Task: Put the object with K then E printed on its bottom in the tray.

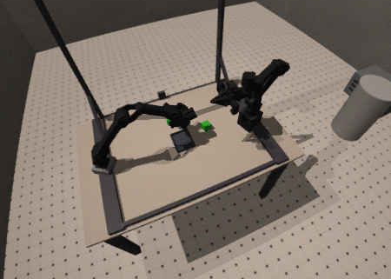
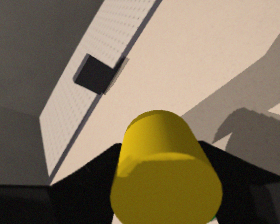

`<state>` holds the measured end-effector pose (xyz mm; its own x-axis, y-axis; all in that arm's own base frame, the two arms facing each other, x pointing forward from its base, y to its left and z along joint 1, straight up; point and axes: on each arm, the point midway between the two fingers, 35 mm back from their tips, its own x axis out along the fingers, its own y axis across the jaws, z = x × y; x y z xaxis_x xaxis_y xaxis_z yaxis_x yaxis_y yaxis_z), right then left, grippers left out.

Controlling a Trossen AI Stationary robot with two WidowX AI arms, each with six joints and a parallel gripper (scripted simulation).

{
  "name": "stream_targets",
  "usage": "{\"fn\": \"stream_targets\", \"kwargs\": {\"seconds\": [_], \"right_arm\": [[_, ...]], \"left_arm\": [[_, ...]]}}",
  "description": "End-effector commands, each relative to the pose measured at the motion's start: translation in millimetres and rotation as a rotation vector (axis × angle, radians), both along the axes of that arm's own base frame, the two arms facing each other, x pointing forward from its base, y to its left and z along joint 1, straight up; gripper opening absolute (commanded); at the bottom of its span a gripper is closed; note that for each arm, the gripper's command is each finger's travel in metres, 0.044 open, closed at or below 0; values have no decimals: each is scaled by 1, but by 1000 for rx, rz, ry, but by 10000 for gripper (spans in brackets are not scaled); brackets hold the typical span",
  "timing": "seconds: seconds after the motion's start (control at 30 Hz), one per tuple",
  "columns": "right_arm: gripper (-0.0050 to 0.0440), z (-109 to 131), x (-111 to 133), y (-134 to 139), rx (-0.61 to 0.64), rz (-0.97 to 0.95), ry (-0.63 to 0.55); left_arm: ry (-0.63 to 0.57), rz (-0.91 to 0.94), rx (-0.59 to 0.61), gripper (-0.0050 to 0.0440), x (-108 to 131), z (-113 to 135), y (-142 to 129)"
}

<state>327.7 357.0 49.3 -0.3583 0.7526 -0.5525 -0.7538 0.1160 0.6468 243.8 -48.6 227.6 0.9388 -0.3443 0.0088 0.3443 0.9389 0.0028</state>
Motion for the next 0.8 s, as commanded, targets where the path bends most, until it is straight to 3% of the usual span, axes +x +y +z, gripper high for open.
{"fn": "stream_targets", "kwargs": {"seconds": [0.0, 0.77], "right_arm": [[171, 13, -5, 17, 85, 74, -59], [171, 18, -11, 20, 118, 104, -80]], "left_arm": [[7, -15, 0, -50, -4, -7, -1], [8, -22, 0, -50, -5, -10, -3]]}}
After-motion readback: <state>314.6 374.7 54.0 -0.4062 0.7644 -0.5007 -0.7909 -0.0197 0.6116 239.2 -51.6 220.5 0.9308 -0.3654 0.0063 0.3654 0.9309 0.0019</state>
